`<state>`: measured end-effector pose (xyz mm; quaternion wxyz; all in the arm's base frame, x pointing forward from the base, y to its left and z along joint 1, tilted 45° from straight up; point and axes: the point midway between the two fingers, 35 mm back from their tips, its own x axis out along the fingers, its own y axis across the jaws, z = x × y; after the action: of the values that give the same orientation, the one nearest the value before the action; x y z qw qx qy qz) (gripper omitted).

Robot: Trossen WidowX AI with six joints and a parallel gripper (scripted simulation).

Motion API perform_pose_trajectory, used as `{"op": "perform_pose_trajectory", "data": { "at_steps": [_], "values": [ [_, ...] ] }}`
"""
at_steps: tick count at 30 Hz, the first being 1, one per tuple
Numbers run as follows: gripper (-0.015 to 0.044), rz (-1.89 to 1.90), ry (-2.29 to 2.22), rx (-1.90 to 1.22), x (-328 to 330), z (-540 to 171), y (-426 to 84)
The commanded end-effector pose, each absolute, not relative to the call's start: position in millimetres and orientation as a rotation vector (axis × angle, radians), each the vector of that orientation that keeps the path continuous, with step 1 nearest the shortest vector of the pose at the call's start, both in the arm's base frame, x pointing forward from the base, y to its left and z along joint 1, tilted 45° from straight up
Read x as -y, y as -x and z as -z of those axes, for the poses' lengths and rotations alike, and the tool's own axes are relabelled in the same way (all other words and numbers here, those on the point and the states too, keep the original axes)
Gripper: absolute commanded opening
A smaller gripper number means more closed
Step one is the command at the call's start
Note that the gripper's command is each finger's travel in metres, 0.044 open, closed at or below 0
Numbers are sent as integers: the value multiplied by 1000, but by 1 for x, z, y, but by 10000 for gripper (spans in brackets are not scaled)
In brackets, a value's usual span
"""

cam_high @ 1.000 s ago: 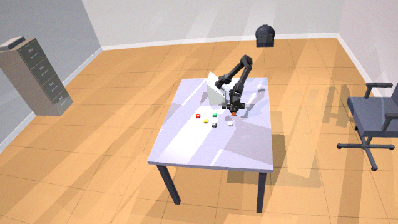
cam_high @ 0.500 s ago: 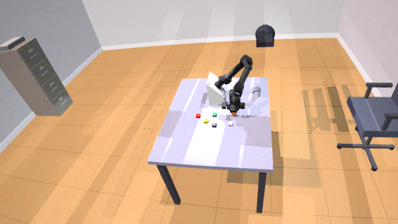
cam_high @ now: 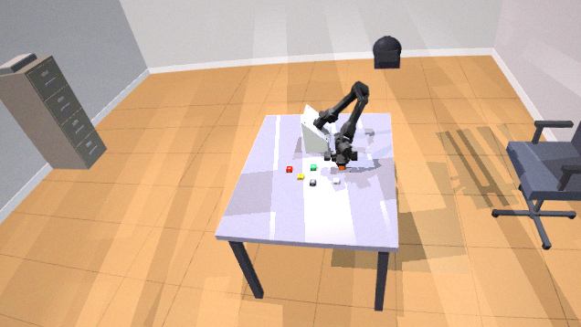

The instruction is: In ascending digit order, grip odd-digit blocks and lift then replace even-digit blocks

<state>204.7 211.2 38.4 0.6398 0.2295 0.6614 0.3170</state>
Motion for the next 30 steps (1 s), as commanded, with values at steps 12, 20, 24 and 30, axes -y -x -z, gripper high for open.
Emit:
{"op": "perform_pose_trajectory", "data": {
  "at_steps": [12, 20, 24, 30],
  "values": [
    [330, -716, -524, -1508, -211, -37, -205],
    [400, -715, -522, -1508, -198, -50, -207],
    [400, -715, -523, -1508, -186, -63, -208],
    [295, -709, -515, -1509, -162, -84, -215]
  ]
}}
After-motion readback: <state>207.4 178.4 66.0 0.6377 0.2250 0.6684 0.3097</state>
